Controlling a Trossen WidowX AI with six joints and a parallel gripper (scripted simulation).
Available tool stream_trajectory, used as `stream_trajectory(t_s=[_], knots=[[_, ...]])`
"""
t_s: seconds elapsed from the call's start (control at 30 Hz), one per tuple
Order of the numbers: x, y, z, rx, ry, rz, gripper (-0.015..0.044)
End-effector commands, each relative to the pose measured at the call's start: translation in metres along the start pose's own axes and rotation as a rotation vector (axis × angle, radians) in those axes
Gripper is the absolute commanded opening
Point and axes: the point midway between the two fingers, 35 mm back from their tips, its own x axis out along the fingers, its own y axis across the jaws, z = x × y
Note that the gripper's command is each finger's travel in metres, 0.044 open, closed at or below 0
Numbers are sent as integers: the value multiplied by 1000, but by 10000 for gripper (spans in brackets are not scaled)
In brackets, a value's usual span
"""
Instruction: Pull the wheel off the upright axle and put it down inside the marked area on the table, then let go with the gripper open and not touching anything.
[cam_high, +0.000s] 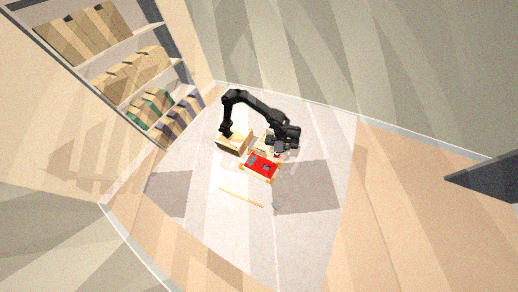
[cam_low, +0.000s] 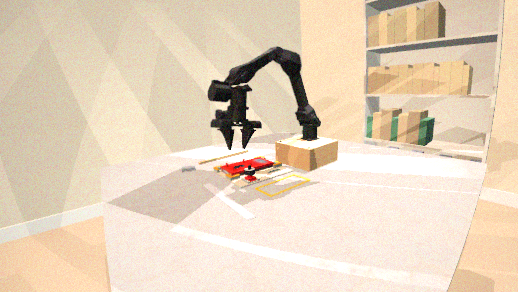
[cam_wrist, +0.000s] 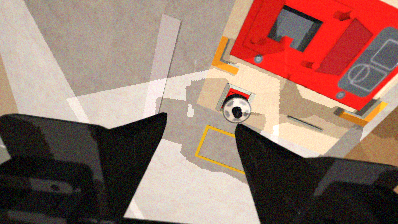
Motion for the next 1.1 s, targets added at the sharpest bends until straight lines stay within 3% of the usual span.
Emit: stream_trajectory(t_s=[0.0, 0.47, 0.83, 1.03, 1.07], knots=[[14, -30, -12, 150, -42, -152, 300], [15, -37, -13, 150, -42, -153, 300], [82, -49, -12, 150, -42, -153, 300], [86, -51, -12, 150, -42, -153, 300], [83, -51, -12, 146, -38, -159, 274]])
